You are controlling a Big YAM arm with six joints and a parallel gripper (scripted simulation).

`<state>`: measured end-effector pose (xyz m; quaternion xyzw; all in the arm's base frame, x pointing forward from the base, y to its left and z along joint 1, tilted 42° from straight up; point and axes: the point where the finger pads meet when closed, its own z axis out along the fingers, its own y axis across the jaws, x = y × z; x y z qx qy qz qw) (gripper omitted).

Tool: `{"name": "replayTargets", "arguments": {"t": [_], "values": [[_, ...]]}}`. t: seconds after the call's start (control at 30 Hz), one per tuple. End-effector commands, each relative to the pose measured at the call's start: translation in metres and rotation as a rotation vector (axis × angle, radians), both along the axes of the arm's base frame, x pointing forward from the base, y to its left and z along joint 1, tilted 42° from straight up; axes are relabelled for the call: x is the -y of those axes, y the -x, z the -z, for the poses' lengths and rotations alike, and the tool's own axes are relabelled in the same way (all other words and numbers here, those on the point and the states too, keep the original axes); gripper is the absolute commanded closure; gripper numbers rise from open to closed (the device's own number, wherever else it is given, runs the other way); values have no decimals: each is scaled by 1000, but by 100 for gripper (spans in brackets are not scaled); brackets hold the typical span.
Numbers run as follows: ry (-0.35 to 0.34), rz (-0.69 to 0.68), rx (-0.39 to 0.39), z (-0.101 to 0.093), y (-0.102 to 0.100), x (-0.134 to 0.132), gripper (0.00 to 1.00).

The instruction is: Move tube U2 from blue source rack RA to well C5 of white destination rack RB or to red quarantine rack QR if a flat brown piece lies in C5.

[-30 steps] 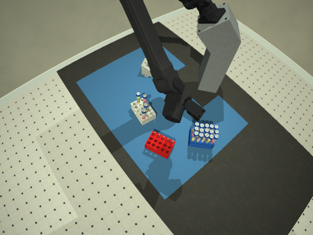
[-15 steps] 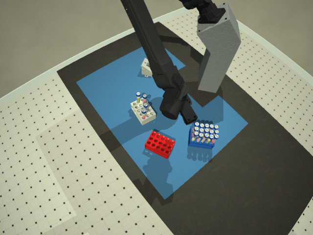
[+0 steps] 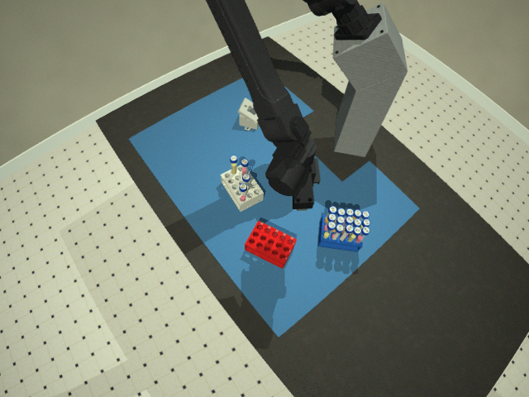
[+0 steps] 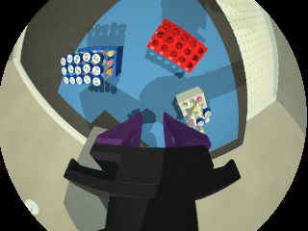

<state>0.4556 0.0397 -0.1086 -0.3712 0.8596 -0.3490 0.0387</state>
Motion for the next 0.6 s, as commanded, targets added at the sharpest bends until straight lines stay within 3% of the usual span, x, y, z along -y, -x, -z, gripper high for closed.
{"name": "replayTargets", "arguments": {"t": [0.0,0.27,0.3,0.43,0.5,0.57], "values": [[-75,114,141,-12,-8,-1,70],[-157,237,275,-16,-12,1,70],[-157,264,266,2,-6,8,70],[-203,330,341,12,-16,17,70],[-201,330,342,11,-16,17,70],[-223,293,370,-4,-23,-2,70]]}}
